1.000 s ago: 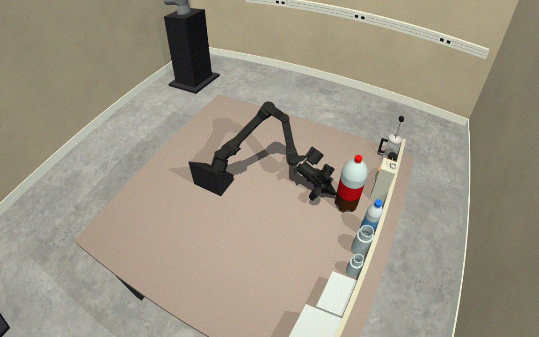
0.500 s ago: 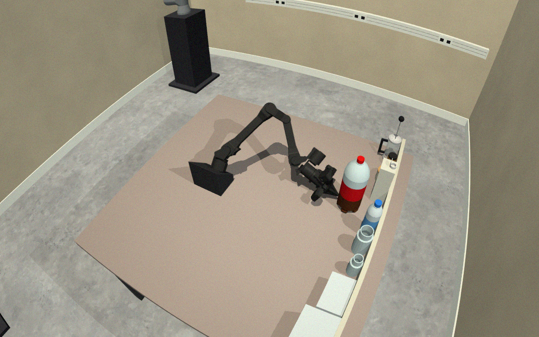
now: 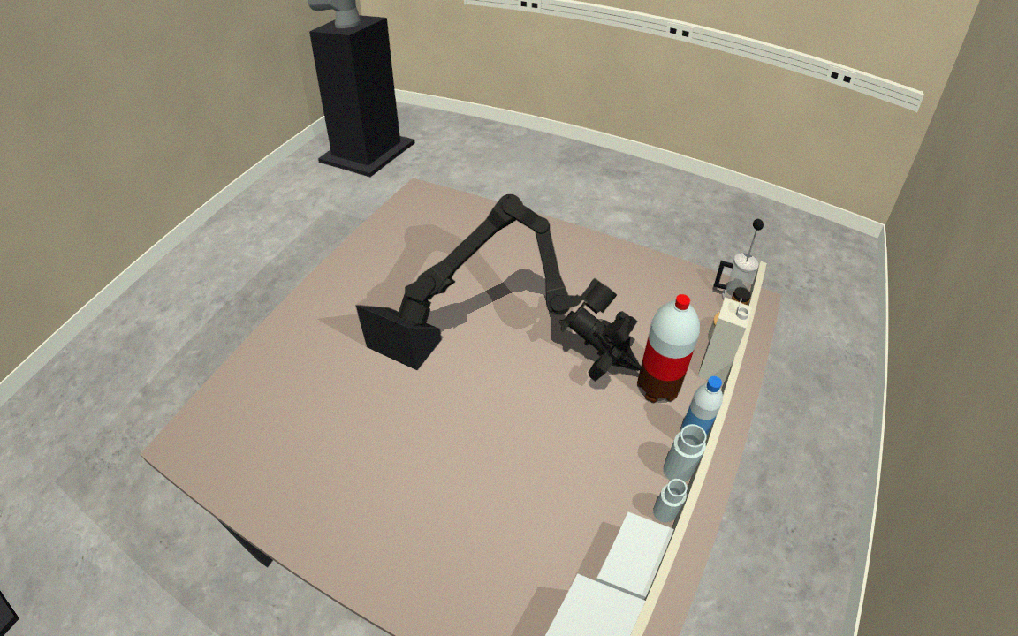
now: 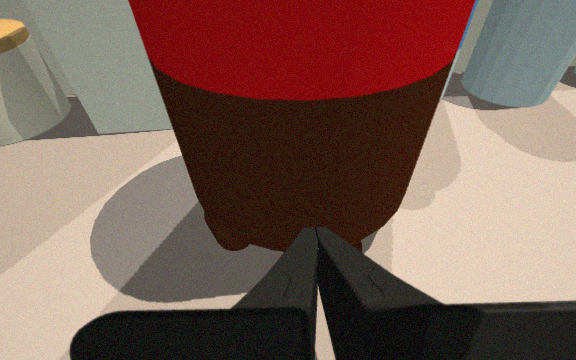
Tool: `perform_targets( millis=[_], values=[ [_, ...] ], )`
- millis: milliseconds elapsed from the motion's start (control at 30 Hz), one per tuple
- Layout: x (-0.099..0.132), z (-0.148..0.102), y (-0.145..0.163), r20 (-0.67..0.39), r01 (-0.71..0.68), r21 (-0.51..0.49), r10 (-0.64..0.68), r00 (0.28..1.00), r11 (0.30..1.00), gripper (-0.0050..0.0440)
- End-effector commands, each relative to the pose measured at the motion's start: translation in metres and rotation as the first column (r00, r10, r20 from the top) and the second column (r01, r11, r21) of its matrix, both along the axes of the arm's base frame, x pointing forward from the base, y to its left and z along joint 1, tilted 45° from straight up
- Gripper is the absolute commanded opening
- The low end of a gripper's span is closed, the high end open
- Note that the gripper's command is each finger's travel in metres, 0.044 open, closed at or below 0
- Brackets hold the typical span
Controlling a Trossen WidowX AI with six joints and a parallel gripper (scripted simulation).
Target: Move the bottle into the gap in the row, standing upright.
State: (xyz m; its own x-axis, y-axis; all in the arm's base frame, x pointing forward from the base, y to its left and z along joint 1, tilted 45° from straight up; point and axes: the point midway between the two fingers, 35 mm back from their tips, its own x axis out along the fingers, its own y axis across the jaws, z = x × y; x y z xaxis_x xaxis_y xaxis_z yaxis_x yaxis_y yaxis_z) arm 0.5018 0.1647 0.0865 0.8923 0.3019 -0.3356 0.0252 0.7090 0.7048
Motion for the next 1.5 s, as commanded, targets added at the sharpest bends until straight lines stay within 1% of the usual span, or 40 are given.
perform_targets(
  millis=[0,1100,1267,1467],
  values=[
    [0.006,0.007,-0.001,0.020,0.000,0.000,0.000,1.000,1.000,-0.0050],
    [0.013,0.008,-0.001,0.021,0.000,0.000,0.000,1.000,1.000,-0.0050],
    [0.021,0.008,-0.001,0.020,0.000,0.001,0.000,1.000,1.000,-0.0050],
    [0.023,0.008,0.000,0.021,0.001,0.000,-0.001,1.000,1.000,-0.0050]
  ],
)
